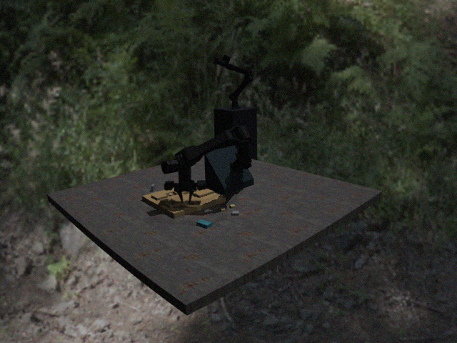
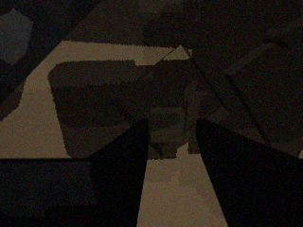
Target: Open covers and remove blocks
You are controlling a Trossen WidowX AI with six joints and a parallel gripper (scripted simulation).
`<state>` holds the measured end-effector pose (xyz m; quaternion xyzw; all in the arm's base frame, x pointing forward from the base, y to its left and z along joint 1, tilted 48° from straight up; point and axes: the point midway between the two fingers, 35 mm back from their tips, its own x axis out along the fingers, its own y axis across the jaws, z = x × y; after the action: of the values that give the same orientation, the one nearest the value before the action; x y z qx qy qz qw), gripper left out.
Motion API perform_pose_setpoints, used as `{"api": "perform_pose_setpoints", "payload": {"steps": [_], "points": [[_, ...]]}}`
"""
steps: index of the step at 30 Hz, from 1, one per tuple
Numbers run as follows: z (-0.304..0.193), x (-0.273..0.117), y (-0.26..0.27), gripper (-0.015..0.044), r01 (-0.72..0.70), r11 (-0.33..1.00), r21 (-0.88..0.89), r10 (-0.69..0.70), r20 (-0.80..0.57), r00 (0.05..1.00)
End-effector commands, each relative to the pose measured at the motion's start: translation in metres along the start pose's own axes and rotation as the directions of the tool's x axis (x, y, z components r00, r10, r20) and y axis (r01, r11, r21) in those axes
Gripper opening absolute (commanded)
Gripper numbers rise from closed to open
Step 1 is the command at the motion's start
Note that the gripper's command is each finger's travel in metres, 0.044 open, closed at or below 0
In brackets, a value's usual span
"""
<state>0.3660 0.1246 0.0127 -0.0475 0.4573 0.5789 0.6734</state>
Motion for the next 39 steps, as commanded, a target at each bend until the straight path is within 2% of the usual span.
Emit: {"api": "perform_pose_setpoints", "payload": {"steps": [1,10,32,35,39], "points": [[0.000,0.000,0.000,0.0136,0.000,1.000,0.000,0.000,0.000,1.000],[0.000,0.000,0.000,0.0080,0.000,1.000,0.000,0.000,0.000,1.000],[0.000,-0.003,0.000,0.0080,-0.001,1.000,0.000,0.001,-0.001,1.000],[0.000,-0.009,-0.001,0.0001,-0.001,1.000,0.002,0.001,0.000,1.000],[0.000,-0.031,-0.002,0.0000,-0.004,1.000,0.001,0.004,-0.006,1.000]]}}
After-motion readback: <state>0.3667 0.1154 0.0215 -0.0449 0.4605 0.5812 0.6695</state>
